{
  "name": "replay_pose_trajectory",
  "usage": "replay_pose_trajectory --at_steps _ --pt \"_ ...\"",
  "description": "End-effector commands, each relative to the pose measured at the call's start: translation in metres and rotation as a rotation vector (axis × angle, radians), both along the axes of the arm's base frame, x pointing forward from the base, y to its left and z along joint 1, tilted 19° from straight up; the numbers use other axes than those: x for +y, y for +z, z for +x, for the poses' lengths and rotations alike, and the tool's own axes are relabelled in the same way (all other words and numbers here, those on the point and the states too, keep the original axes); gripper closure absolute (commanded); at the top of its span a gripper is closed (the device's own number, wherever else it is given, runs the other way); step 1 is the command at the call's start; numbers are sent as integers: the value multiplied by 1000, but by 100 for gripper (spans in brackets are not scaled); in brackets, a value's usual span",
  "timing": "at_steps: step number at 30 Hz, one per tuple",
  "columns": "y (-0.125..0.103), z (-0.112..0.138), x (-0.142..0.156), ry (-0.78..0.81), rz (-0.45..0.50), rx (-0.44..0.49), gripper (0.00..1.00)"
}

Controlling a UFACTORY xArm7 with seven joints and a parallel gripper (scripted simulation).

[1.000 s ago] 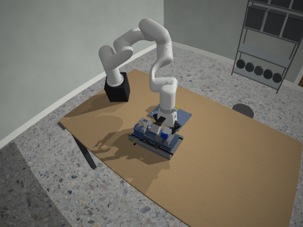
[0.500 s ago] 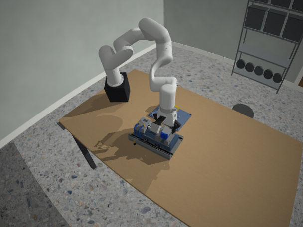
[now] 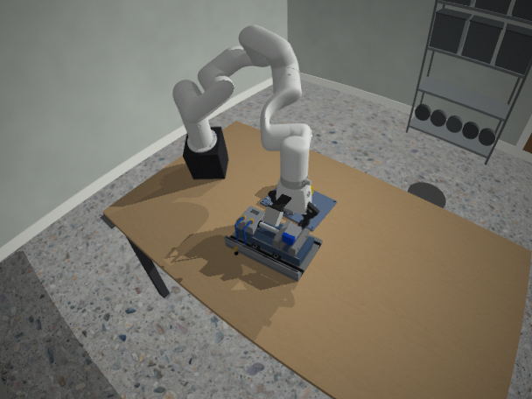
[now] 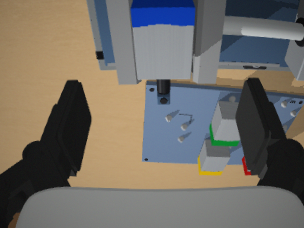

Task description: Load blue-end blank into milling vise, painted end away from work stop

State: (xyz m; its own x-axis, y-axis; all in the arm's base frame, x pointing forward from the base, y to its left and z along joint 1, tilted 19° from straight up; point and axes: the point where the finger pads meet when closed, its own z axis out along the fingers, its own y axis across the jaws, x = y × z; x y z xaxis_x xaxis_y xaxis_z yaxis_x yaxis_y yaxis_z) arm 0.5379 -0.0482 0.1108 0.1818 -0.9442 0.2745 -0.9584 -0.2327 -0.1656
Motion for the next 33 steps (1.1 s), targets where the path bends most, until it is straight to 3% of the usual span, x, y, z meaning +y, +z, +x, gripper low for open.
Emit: replay_pose_trajectory --at_steps 1,8,18,33 --pt "23 -5 6 1 -1 -2 0" --pt "23 -5 6 1 -1 -2 0" --pt "59 -13 15 1 -1 -2 0" --pt "51 -11 13 1 -1 -2 0"
